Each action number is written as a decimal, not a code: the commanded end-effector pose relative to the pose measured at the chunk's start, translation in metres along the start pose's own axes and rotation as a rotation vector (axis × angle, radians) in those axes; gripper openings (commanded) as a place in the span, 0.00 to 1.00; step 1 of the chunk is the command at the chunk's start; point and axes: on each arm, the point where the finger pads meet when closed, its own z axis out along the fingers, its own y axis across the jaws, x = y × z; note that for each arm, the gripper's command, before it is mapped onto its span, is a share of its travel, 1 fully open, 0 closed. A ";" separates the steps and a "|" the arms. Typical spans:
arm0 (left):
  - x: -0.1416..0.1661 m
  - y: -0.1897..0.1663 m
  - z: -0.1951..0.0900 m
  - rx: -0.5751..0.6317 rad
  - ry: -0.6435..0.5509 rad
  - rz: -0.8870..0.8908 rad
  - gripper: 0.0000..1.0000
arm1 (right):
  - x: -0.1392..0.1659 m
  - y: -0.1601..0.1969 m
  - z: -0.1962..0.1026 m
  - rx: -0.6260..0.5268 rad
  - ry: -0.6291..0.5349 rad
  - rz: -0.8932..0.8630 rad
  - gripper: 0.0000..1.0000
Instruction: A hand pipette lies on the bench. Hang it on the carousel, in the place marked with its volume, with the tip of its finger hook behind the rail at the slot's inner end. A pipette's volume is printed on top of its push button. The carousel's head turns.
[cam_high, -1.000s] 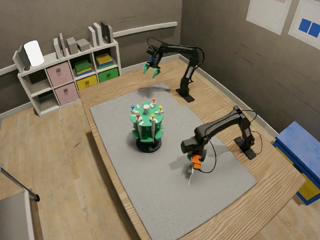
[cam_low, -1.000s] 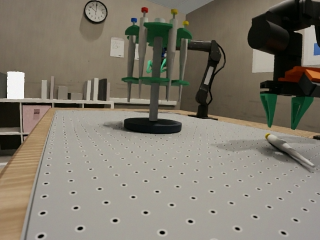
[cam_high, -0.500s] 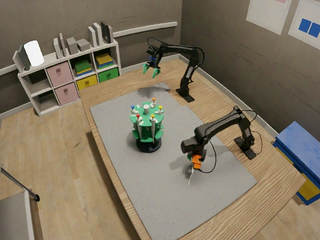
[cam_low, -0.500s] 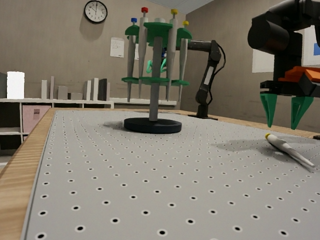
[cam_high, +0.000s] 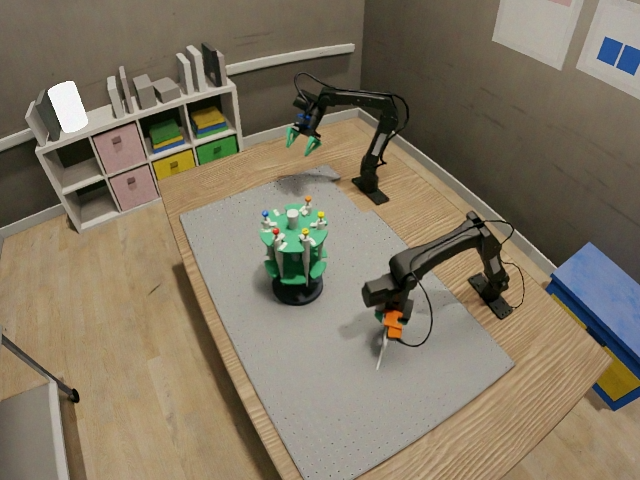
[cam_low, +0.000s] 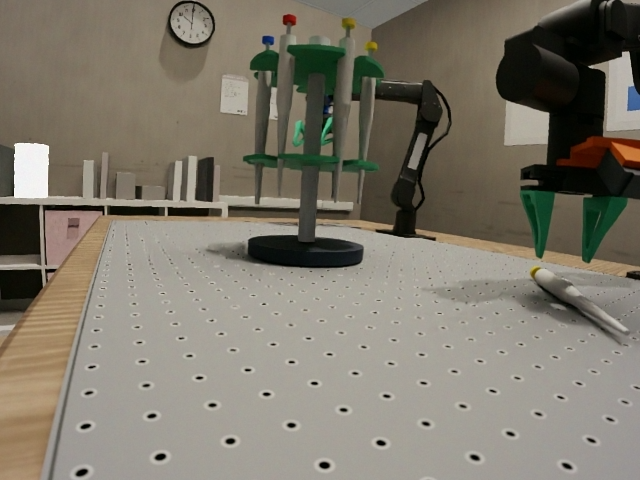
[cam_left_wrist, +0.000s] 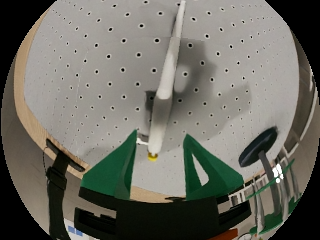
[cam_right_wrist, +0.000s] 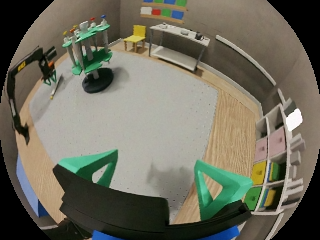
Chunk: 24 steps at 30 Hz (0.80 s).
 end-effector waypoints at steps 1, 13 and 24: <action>-0.005 -0.009 -0.022 0.047 -0.051 0.001 0.54 | -0.005 -0.004 -0.001 -0.002 -0.023 -0.008 1.00; 0.000 -0.002 -0.004 0.022 -0.032 0.002 0.54 | -0.005 -0.004 -0.001 -0.002 -0.023 -0.008 1.00; 0.001 -0.002 0.015 0.006 -0.021 0.002 0.54 | -0.005 -0.004 -0.001 -0.002 -0.023 -0.008 1.00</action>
